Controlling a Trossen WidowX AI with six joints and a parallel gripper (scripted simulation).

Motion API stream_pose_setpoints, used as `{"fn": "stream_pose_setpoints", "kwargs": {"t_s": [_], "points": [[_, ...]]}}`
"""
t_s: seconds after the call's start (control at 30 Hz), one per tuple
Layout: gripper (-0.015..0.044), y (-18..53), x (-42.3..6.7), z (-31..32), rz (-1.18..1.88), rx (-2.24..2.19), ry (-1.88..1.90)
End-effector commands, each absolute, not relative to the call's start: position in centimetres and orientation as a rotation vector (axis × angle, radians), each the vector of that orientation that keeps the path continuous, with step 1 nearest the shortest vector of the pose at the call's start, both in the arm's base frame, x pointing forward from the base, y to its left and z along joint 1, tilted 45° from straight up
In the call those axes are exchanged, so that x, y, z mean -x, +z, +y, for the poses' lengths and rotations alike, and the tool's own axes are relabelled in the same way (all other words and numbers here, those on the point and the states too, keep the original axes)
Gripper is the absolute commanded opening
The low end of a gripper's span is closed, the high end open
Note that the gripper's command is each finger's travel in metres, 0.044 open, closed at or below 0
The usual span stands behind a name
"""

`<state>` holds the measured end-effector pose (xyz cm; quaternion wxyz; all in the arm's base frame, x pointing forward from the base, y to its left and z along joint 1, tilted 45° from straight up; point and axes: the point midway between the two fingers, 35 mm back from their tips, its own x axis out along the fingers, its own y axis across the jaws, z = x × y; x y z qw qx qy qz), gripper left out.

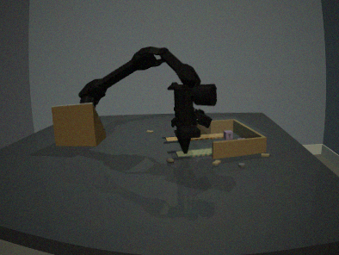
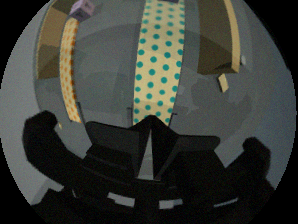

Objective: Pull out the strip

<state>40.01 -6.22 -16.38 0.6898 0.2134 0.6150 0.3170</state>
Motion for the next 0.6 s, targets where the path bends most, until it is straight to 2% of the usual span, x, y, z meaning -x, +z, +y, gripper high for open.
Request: {"fn": "stream_pose_setpoints", "kwargs": {"t_s": [0.0,0.57], "points": [[0.0000,-16.53,-40.10,-5.93,1.374,-0.481,0.712],[0.0000,-16.68,-40.17,-5.84,1.374,-0.481,0.712]]}}
